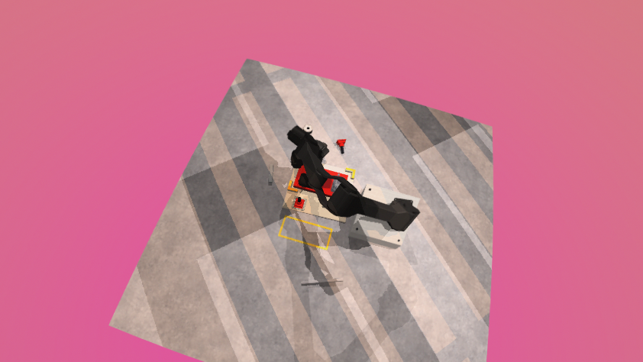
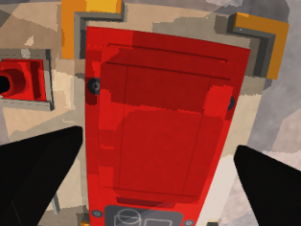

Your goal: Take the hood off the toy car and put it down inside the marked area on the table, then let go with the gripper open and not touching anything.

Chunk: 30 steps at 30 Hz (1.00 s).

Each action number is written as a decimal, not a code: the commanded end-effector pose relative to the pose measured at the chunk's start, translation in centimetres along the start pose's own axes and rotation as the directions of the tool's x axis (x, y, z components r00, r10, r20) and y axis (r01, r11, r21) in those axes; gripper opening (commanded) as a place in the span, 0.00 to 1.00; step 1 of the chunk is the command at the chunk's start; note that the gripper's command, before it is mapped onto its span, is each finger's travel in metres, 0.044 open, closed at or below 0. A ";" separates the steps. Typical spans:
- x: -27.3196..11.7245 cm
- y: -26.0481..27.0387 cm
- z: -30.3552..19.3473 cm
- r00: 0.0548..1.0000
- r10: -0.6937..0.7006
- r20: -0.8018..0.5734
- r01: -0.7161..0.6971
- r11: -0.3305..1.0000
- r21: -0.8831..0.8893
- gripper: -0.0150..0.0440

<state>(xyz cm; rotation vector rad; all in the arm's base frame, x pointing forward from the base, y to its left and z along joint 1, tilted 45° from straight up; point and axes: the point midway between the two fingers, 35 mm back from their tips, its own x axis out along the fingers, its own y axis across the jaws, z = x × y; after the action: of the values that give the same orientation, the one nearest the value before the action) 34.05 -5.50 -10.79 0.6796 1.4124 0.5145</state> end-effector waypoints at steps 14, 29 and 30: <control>0.9 0.1 0.0 1.000 0.006 0.002 -0.006 1.000 0.005 1.00; 1.7 0.1 0.0 1.000 0.007 0.002 -0.007 1.000 0.005 1.00; 1.7 0.1 0.0 1.000 0.007 0.002 -0.007 1.000 0.005 1.00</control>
<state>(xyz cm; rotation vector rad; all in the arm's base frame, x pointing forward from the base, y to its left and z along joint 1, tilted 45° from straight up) 34.21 -4.49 -11.83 0.6803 1.4120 0.5143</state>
